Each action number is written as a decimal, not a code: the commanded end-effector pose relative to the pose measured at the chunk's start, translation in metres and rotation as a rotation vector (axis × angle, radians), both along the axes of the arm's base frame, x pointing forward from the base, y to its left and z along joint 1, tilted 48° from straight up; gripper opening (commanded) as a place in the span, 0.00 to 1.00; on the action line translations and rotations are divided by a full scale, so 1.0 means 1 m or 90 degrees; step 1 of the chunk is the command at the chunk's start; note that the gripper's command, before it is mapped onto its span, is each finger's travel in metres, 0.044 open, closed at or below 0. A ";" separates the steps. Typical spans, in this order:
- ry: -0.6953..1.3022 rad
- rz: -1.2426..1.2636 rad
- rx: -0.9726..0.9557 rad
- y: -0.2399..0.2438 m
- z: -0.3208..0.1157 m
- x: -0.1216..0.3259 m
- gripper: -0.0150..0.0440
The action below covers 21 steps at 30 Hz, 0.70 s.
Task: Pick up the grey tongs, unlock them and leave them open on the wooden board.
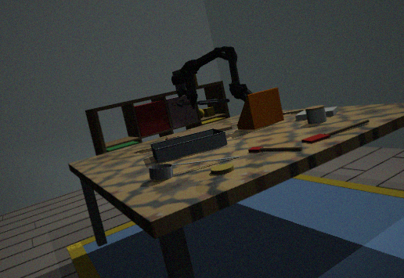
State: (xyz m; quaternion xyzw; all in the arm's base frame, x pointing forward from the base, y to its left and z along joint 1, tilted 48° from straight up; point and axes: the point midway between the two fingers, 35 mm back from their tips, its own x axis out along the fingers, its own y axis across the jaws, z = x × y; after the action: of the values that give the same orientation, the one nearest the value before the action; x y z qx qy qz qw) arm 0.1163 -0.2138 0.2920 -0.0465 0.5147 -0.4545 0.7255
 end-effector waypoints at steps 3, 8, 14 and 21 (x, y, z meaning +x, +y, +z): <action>0.066 -0.009 -0.017 0.001 0.007 0.002 0.00; 0.125 -0.010 -0.036 0.002 0.013 0.005 0.00; 0.133 -0.010 -0.039 0.002 0.014 0.005 0.00; 0.133 -0.010 -0.038 0.000 0.013 0.006 0.00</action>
State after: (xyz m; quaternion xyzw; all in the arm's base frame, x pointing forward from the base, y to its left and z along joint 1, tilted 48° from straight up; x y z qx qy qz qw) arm 0.1222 -0.2117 0.3039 -0.1108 0.5759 -0.4651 0.6631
